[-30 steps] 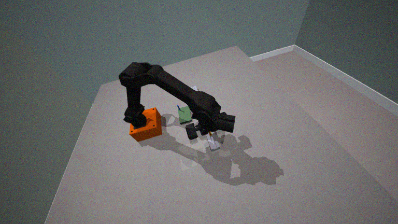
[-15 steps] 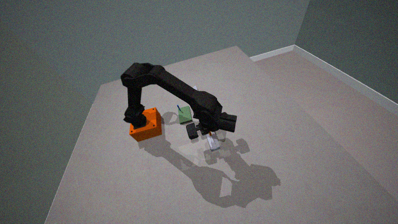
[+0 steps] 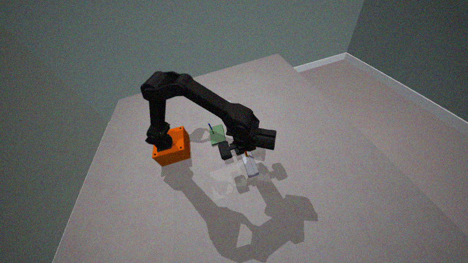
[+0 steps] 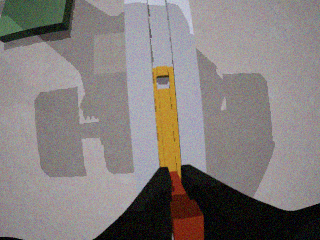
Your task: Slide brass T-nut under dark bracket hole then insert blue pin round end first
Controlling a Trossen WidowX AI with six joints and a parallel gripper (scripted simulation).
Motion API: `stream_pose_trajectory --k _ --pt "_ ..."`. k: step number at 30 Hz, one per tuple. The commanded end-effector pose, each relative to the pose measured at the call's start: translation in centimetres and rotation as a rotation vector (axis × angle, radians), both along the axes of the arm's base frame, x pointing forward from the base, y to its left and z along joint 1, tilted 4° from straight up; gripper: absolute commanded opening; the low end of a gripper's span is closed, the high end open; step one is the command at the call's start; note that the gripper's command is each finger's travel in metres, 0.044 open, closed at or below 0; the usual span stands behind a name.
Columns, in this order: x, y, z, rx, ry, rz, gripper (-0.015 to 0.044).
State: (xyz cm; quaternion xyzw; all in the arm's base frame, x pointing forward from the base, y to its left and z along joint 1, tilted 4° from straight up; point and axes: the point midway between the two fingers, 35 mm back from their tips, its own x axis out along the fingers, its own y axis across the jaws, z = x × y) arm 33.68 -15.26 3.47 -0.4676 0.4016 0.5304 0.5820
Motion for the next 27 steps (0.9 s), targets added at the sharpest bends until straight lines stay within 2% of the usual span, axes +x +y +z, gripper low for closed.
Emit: stream_pose_trajectory --k 1,27 --pt "0.0 0.7 -0.1 0.004 0.000 -0.003 -0.0150" --pt "0.0 4.9 -0.3 0.009 0.000 -0.003 -0.0150"
